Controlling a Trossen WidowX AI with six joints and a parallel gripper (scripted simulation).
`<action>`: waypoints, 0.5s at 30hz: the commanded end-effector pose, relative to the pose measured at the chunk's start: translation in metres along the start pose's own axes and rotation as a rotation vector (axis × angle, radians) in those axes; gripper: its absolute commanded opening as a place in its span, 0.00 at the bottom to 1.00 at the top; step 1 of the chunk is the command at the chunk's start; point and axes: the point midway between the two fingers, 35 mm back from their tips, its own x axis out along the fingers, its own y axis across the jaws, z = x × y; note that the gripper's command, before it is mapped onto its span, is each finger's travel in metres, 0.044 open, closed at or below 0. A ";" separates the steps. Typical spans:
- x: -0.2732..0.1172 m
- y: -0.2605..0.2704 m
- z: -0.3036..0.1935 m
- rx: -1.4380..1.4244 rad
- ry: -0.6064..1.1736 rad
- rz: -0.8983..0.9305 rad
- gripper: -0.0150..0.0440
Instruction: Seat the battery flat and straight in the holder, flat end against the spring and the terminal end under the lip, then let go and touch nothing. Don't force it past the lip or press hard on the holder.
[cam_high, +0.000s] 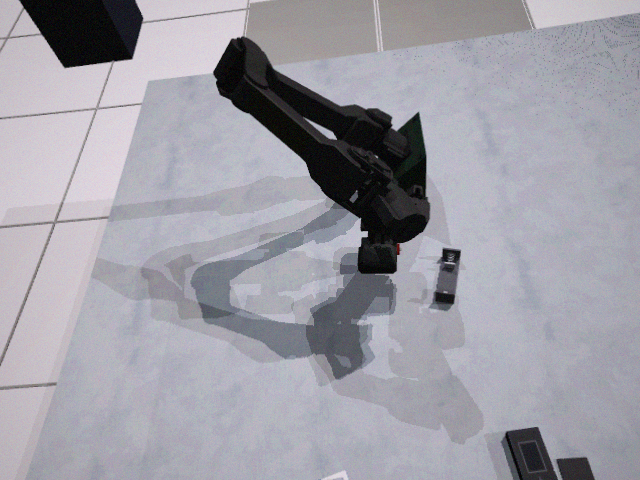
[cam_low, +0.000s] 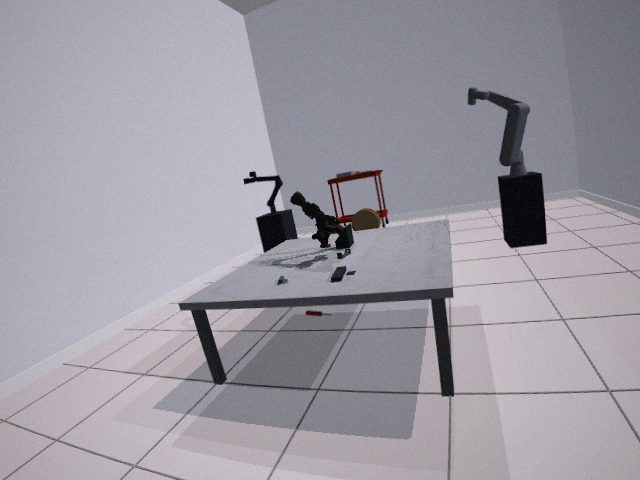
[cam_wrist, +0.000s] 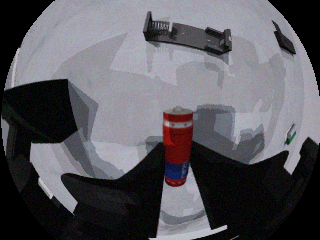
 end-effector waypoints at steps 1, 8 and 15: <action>-0.003 -0.004 0.009 0.131 -0.004 0.005 0.37; -0.008 -0.012 0.027 0.422 -0.007 0.006 0.37; -0.013 -0.019 0.046 0.715 -0.008 0.006 0.37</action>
